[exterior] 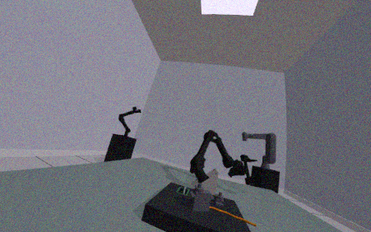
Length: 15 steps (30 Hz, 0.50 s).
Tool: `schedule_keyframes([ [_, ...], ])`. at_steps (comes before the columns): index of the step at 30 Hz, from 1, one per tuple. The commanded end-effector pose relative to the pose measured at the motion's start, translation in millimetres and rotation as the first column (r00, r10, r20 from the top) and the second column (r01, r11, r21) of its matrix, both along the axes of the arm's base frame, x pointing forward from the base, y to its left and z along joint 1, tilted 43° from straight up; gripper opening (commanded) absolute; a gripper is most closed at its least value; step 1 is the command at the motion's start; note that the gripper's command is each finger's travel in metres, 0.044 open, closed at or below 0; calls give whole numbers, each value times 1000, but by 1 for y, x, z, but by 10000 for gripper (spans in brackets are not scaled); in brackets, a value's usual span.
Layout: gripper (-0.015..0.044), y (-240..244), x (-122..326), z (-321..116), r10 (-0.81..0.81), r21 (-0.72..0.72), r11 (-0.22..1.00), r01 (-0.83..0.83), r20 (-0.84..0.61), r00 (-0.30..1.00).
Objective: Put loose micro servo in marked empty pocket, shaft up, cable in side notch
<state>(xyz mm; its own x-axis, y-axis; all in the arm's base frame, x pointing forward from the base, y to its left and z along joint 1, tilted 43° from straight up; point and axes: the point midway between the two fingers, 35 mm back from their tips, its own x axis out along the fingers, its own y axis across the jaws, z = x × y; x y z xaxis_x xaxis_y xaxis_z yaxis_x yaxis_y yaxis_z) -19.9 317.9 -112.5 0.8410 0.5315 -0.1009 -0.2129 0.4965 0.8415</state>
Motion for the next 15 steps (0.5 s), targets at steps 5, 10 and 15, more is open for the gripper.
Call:
schedule_keyframes([
  [5,440,3,5,-2,-15,-23,1000,15,-15,1000],
  [10,440,9,20,-5,-67,-72,995,63,-48,997],
  [15,440,13,31,-5,-103,-133,987,94,-57,993],
])
